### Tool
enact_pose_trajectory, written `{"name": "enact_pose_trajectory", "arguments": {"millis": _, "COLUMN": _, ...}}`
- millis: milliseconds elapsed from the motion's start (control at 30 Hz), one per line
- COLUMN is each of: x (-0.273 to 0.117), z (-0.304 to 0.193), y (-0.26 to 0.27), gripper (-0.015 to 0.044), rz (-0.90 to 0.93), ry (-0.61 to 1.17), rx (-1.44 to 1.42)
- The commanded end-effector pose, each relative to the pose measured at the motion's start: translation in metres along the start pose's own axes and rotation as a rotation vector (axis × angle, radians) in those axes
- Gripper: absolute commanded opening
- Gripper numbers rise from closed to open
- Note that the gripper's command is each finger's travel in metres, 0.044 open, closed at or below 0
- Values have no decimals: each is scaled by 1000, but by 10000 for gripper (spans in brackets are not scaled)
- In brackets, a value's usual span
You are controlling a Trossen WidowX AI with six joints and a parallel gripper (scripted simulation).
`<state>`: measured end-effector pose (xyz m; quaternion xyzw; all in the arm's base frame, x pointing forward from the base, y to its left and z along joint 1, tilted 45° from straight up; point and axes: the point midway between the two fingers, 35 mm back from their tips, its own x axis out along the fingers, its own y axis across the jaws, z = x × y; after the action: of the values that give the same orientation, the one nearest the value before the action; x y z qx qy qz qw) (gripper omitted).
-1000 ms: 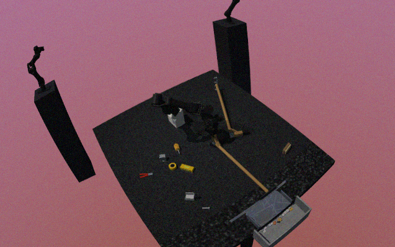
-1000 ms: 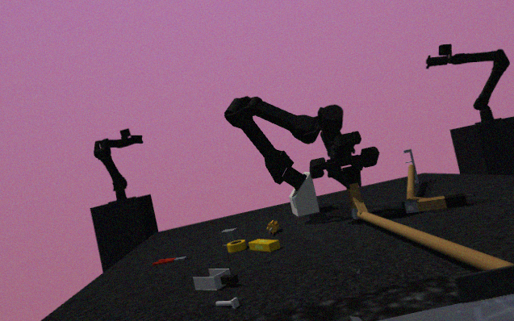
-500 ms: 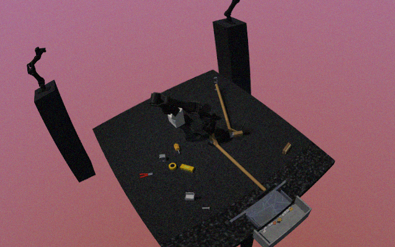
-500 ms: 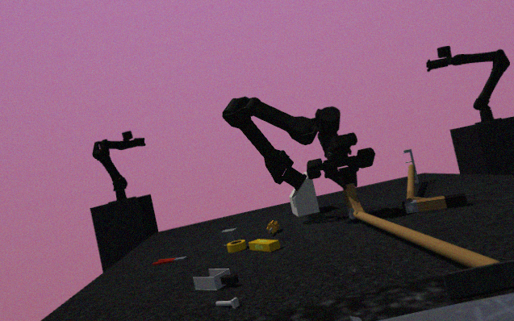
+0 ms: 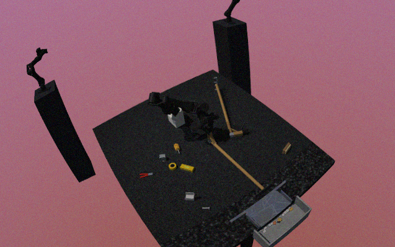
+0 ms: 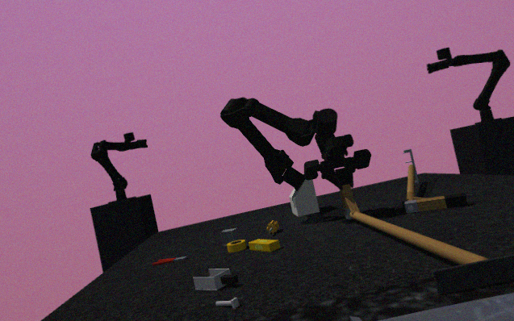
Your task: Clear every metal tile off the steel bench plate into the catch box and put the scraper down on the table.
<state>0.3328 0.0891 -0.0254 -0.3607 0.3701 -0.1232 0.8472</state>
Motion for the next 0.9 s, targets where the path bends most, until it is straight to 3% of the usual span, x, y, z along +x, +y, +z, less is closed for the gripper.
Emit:
{"name": "enact_pose_trajectory", "arguments": {"millis": 0, "x": -2, "z": 0, "y": -5, "gripper": 0, "rz": -3, "ry": -7, "rx": 9}}
{"name": "enact_pose_trajectory", "arguments": {"millis": 867, "x": -5, "z": -4, "y": -39, "gripper": 0, "rz": -4, "ry": -3, "rx": 7}}
